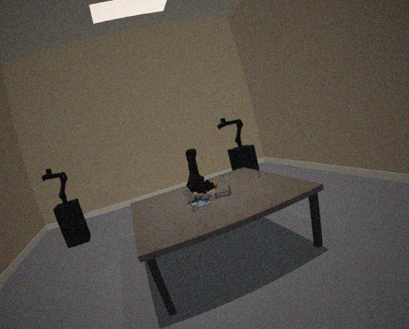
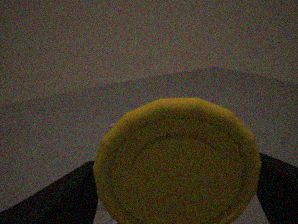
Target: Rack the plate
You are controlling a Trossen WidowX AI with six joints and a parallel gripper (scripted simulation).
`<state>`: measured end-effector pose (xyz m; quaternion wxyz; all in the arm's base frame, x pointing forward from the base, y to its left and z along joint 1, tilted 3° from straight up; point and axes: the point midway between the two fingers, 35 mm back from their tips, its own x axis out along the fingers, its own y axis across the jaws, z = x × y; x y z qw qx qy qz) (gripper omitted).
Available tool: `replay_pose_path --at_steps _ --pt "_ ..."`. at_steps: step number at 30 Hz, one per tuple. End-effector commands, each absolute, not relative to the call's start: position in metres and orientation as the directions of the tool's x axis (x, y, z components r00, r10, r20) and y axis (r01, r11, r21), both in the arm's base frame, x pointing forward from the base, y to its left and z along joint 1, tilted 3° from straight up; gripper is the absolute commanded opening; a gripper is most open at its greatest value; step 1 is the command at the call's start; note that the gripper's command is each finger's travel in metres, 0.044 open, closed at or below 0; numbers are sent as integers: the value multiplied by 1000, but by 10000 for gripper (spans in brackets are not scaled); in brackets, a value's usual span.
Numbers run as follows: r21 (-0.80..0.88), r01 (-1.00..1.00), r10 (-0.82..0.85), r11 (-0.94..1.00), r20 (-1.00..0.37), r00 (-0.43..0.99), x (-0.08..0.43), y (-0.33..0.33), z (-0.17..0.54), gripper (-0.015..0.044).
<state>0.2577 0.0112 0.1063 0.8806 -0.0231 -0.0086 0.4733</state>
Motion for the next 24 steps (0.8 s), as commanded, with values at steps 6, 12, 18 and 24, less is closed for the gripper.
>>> replay_pose_path --at_steps 6,12,18,24 --pt "-35 -829 829 559 -14 559 261 8 99 0" --pt "-40 -829 830 557 -15 558 263 9 93 0" --pt "-42 -830 830 557 -16 558 263 10 87 0" --pt "-45 -830 830 556 -17 557 262 12 82 0"
